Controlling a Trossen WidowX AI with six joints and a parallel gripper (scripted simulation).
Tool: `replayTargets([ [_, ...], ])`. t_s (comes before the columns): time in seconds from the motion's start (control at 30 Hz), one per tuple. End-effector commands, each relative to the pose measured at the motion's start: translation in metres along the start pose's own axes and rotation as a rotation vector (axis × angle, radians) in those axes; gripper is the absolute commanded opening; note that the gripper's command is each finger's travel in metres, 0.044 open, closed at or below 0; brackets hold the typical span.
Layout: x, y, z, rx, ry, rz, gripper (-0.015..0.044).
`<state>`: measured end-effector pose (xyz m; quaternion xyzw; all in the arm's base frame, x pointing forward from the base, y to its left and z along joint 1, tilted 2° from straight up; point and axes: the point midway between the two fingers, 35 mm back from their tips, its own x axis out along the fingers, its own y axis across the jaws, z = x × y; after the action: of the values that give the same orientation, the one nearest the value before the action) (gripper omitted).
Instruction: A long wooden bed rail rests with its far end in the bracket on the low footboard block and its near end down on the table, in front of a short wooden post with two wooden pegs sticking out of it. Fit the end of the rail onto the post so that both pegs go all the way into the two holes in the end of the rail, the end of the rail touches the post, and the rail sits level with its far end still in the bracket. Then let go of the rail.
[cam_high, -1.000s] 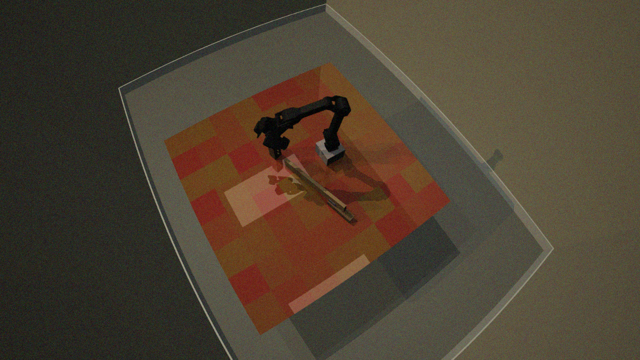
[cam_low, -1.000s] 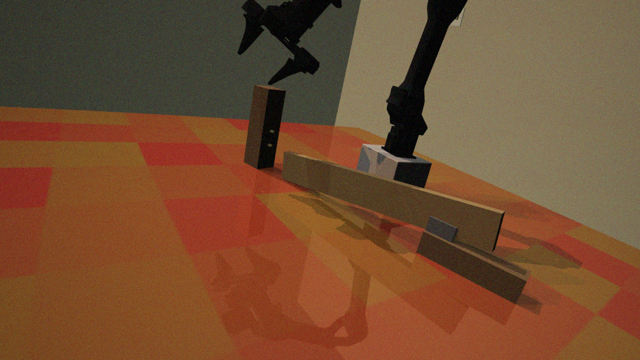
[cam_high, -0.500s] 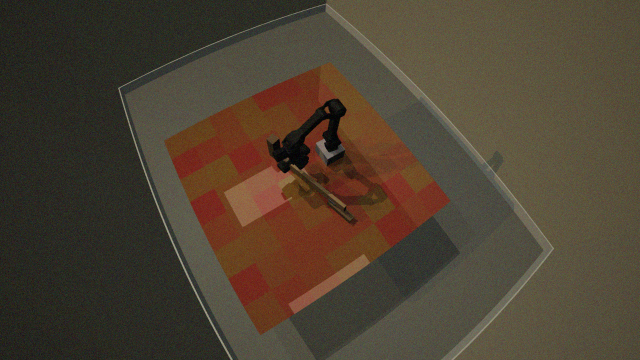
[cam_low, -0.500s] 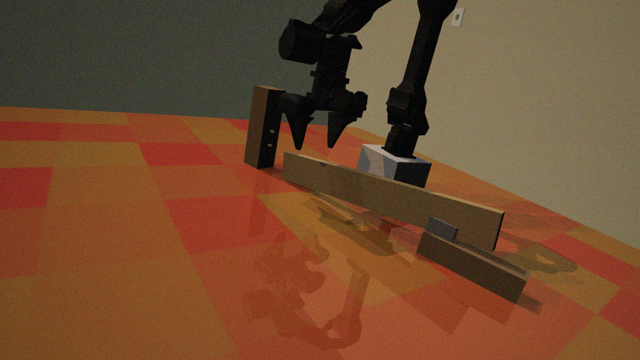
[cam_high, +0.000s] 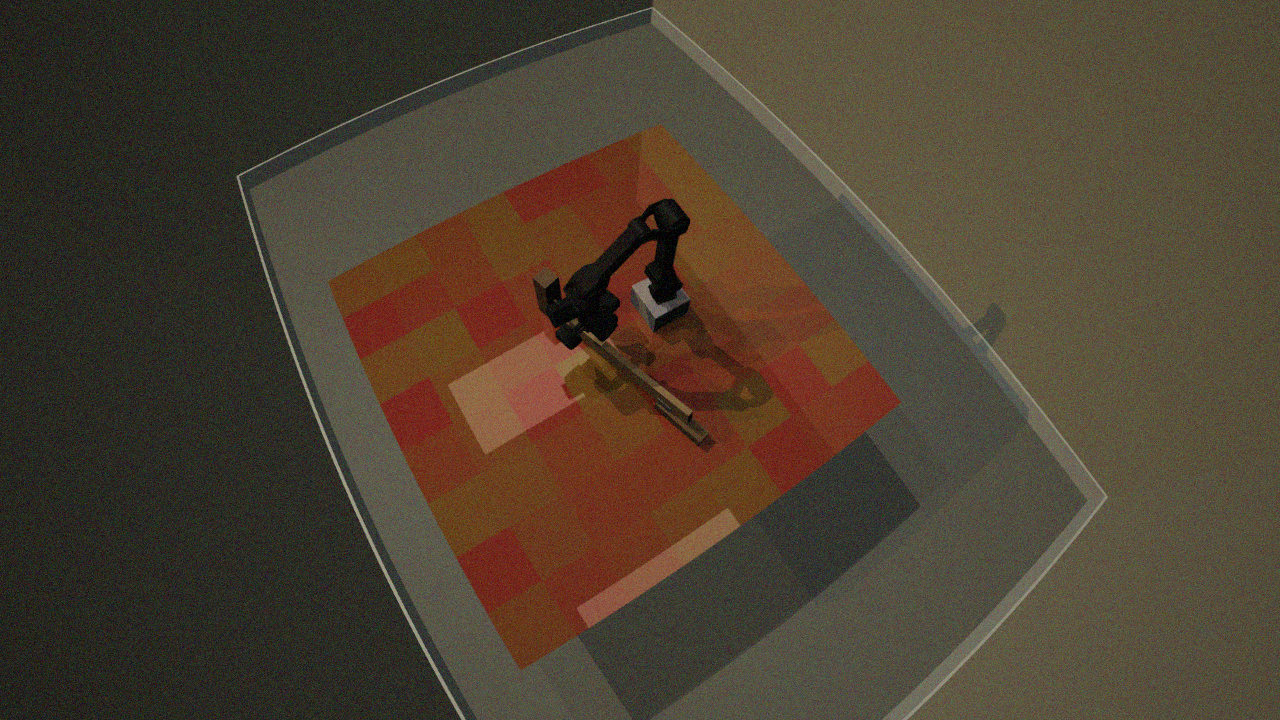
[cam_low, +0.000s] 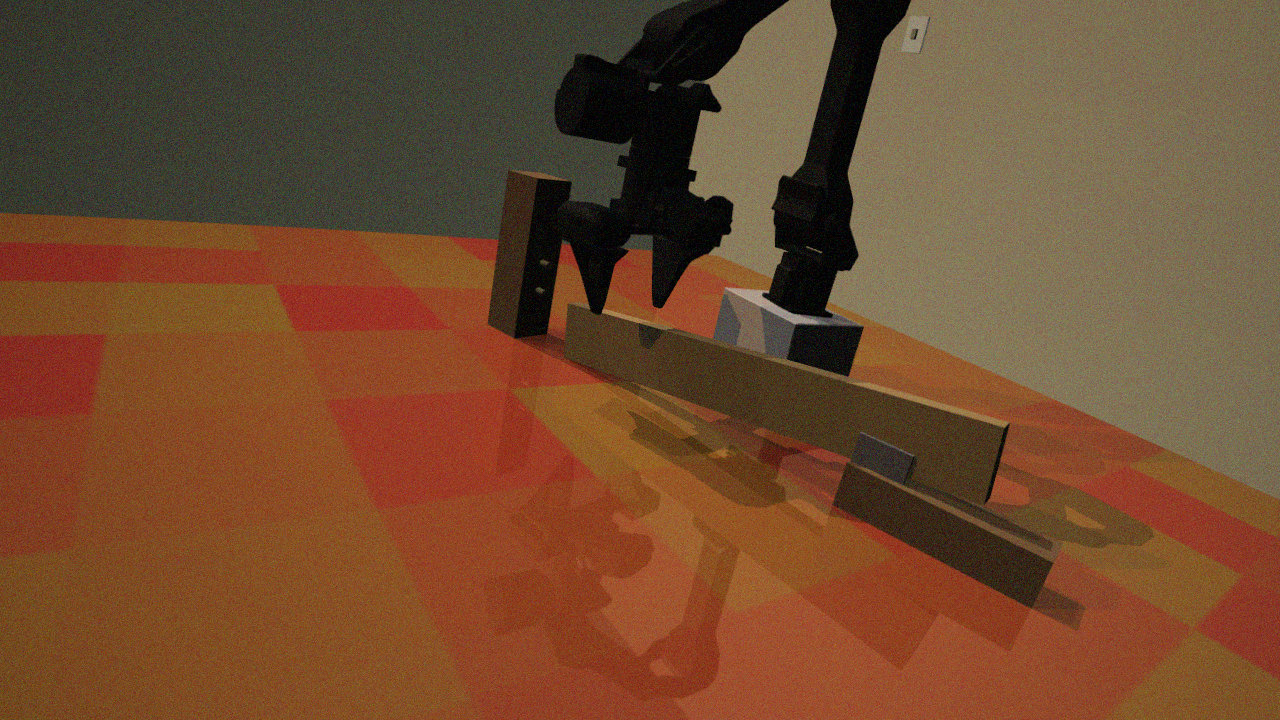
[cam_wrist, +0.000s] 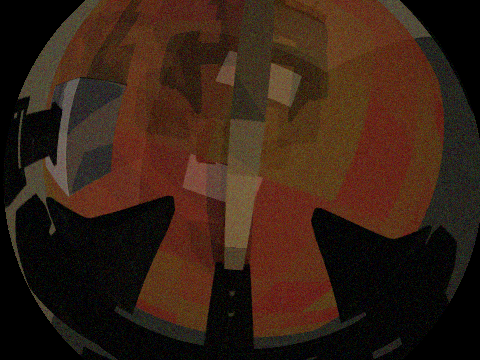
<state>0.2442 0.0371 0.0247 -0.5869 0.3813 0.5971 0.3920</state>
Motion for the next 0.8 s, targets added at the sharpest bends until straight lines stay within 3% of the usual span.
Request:
replayTargets([
  [0.0,0.007,0.001,0.001,-0.004,-0.004,0.004,0.044],
  [0.77,0.044,0.002,0.0,-0.004,-0.005,0.004,0.044],
])
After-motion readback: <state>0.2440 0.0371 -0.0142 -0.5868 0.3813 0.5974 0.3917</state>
